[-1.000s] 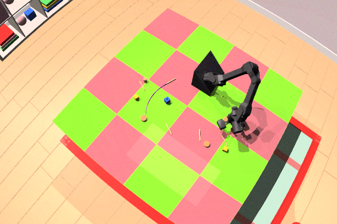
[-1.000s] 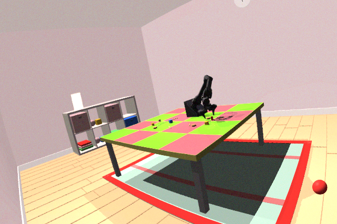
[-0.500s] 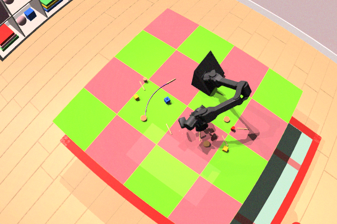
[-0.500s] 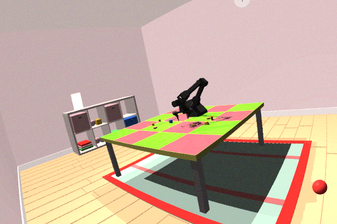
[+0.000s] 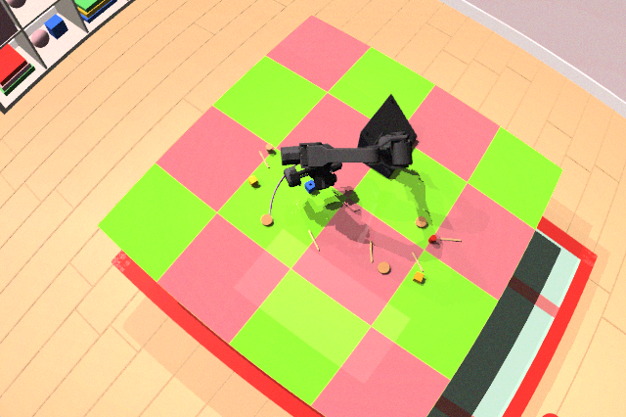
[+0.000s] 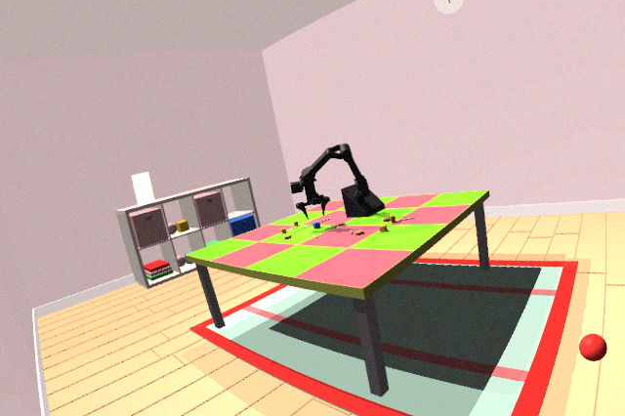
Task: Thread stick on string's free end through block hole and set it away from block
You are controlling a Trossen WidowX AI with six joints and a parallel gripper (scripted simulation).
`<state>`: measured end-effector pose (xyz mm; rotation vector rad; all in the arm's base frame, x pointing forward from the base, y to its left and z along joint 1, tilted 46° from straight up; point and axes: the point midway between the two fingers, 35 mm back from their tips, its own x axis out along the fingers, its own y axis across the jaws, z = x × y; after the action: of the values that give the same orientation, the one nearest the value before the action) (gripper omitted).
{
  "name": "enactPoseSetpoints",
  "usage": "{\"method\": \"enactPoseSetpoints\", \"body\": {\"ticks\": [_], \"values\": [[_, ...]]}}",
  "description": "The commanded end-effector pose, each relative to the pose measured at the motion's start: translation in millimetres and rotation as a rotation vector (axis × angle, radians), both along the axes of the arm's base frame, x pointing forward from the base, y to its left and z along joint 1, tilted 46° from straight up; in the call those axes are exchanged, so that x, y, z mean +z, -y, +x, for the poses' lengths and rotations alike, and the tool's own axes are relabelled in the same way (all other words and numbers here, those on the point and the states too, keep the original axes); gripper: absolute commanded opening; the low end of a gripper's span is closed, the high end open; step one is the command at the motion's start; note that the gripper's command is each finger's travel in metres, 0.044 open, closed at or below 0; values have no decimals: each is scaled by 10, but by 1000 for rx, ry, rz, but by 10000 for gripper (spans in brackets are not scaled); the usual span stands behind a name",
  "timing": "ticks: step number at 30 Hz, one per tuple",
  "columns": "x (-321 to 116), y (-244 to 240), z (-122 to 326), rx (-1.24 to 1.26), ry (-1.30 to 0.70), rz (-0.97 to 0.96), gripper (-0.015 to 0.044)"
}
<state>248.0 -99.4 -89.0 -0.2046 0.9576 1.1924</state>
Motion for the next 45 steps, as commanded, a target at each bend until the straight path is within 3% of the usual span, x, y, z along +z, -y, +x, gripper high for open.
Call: {"method": "enactPoseSetpoints", "body": {"ticks": [1,11,29,45], "values": [[-61,28,-39,27,21,11,440],[-58,30,-37,-20,-25,14,440],[26,102,-2,-1289,-1258,87,440],[76,141,16,-1995,-1942,123,440]]}}
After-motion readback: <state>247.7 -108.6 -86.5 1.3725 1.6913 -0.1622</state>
